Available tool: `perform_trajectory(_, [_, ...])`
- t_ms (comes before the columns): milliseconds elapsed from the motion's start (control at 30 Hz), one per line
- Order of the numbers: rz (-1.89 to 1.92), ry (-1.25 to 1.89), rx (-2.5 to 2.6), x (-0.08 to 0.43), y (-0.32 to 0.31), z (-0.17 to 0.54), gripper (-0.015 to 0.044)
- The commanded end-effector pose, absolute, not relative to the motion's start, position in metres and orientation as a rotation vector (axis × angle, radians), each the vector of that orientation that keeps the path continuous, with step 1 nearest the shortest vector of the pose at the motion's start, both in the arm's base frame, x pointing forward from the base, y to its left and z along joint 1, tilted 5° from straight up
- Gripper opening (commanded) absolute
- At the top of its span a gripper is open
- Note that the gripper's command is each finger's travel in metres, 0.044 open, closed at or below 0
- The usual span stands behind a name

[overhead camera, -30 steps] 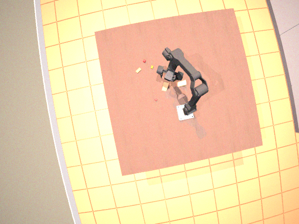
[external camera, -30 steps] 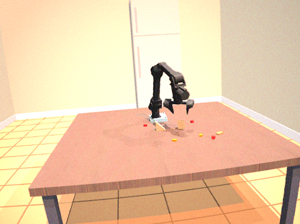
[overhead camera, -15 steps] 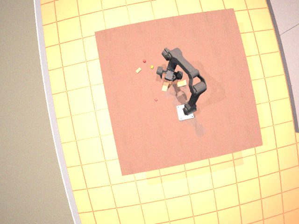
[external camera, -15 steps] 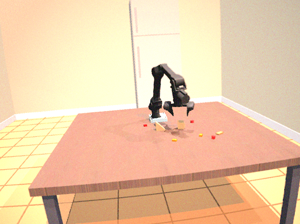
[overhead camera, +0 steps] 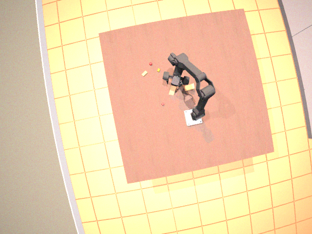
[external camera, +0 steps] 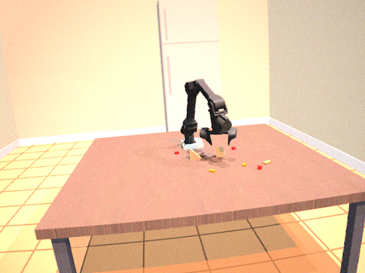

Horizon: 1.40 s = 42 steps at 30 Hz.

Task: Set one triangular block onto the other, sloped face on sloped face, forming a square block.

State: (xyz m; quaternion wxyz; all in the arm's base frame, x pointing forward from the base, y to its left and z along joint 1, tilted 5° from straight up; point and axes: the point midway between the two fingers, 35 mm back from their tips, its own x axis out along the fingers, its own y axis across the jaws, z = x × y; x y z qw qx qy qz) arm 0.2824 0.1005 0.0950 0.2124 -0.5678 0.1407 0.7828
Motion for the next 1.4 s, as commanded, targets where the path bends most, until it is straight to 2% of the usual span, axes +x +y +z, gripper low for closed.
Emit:
perform_trajectory(0, [2.175, 0.395, -1.566, 0.28, 0.102, 0.088, 0.044])
perform_trajectory(1233, [2.177, 0.395, -1.564, 0.263, 0.108, 0.033, 0.044])
perform_trajectory(1367, [2.177, 0.395, -1.564, 0.263, 0.108, 0.033, 0.0335])
